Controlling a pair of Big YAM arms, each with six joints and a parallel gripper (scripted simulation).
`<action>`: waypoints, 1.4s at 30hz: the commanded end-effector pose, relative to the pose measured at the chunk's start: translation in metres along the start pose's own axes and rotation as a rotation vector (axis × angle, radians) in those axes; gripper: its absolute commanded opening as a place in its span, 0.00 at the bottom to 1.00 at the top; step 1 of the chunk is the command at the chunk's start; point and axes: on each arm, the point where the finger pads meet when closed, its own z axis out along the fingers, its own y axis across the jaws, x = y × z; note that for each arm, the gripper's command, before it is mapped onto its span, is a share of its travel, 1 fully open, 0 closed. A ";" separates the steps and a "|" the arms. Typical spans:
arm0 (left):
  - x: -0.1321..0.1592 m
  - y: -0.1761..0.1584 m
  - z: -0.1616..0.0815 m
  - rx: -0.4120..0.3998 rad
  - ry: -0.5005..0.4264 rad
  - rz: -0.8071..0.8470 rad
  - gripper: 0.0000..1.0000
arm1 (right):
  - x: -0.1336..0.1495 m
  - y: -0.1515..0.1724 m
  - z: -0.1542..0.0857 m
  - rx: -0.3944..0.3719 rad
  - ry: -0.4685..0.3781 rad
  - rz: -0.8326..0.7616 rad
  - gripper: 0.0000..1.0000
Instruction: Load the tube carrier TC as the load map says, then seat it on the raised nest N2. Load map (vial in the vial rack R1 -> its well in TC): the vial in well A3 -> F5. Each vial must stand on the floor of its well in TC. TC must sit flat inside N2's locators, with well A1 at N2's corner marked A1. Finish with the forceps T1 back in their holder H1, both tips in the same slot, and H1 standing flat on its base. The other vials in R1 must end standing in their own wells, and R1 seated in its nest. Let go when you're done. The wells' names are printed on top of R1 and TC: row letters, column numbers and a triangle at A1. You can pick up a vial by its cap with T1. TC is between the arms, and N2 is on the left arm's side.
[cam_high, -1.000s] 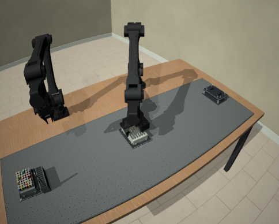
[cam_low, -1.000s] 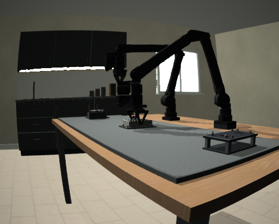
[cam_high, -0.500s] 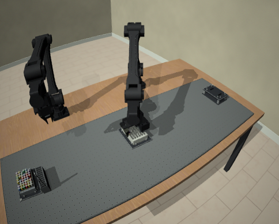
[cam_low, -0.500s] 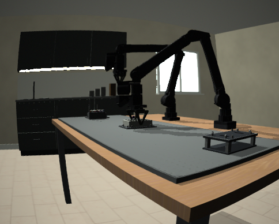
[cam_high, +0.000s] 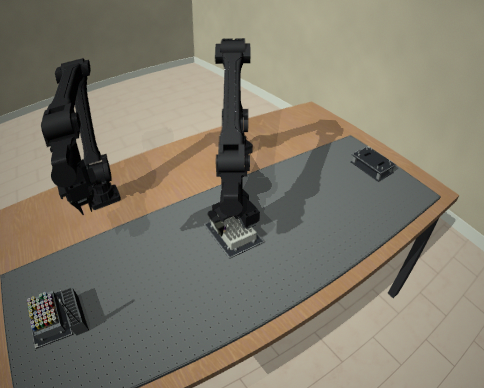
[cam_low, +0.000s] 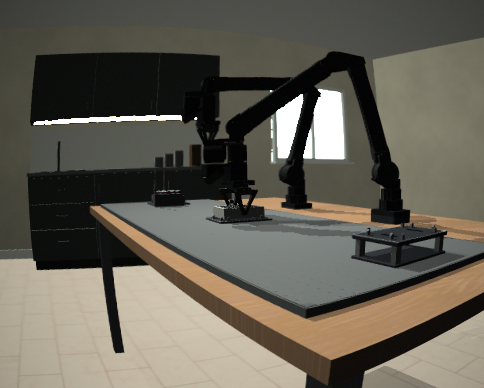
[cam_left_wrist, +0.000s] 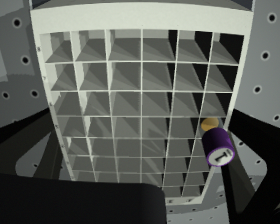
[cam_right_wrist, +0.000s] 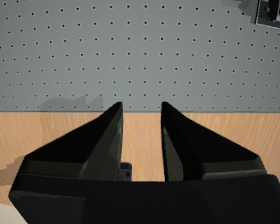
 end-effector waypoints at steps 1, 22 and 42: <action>-0.023 -0.008 -0.040 0.039 -0.066 -0.010 0.00 | 0.001 0.000 0.008 -0.009 0.027 0.013 0.24; -0.024 -0.010 -0.053 0.039 -0.066 -0.010 0.00 | 0.001 0.000 0.008 -0.009 0.027 0.013 0.24; -0.023 -0.012 -0.064 0.040 -0.067 -0.010 0.00 | 0.001 0.000 0.008 -0.009 0.027 0.013 0.24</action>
